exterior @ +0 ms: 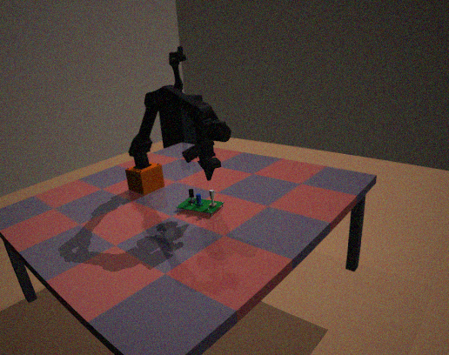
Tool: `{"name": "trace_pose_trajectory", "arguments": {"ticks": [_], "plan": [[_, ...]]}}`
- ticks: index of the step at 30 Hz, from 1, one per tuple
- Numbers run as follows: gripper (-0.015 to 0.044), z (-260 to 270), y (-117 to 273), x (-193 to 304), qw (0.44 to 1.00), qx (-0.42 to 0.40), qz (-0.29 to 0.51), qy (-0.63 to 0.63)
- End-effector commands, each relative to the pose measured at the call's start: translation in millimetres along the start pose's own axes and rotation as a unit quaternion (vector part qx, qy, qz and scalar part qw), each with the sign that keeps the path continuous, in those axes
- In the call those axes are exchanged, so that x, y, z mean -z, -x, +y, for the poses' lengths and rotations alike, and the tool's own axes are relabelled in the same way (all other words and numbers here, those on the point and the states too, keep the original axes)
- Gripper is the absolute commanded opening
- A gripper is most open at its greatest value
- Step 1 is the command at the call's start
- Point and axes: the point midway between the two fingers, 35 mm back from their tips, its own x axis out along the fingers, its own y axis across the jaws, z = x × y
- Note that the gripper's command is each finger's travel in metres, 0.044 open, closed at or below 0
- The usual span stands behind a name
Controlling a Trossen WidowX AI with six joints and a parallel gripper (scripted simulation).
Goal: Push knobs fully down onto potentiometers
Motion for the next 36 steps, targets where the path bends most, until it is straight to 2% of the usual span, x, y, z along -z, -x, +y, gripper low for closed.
{"name": "trace_pose_trajectory", "arguments": {"ticks": [1, 11, 17, 21, 36], "plan": [[0.0, 0.8, -1.1, 2.3, 0.997, 0.005, -0.001, -0.072], [0.0, 3.5, 4.9, 5.9, 0.973, 0.006, -0.004, -0.231], [0.0, 3.6, 5.0, 5.9, 0.972, 0.006, -0.004, -0.234], [0.0, 3.2, -15.0, 5.8, 0.972, 0.006, -0.004, -0.234], [0.0, 3.3, -18.7, 5.8, 0.972, 0.006, -0.004, -0.234]]}}
